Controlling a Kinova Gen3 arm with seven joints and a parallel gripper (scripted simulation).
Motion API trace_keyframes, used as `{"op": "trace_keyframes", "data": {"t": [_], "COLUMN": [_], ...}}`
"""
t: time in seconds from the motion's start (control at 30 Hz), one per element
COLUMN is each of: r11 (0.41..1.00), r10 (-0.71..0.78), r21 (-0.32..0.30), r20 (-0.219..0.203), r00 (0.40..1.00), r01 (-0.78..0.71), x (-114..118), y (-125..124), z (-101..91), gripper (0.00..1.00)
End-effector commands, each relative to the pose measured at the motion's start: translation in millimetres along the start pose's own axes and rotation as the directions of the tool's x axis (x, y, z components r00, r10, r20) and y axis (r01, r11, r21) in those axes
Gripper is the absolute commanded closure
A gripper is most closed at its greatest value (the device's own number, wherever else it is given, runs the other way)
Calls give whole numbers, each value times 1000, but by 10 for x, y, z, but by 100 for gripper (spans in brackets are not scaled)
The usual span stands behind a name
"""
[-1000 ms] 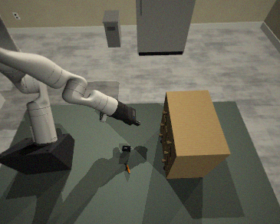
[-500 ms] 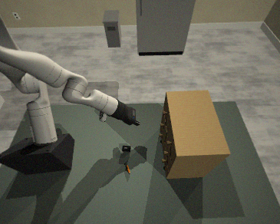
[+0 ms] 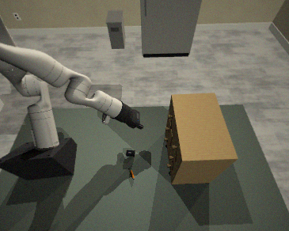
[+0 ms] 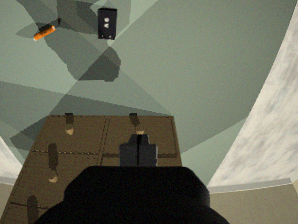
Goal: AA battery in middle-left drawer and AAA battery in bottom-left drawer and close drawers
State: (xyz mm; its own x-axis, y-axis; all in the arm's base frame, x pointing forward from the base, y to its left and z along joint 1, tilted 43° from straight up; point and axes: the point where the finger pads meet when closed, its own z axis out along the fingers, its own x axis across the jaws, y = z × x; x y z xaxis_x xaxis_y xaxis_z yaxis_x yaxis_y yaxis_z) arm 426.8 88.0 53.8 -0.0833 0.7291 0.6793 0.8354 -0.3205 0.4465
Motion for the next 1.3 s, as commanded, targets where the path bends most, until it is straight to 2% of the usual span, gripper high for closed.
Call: {"op": "trace_keyframes", "data": {"t": [0.0,0.5,1.27], "r11": [1000,998,978], "r10": [-3,-3,-3], "r21": [2,66,208], "r20": [5,5,4], "r00": [1000,1000,1000], "r01": [3,3,2], "x": [-15,-15,-13], "y": [29,39,67], "z": [-20,-117,-340], "gripper": [100,100,100]}}
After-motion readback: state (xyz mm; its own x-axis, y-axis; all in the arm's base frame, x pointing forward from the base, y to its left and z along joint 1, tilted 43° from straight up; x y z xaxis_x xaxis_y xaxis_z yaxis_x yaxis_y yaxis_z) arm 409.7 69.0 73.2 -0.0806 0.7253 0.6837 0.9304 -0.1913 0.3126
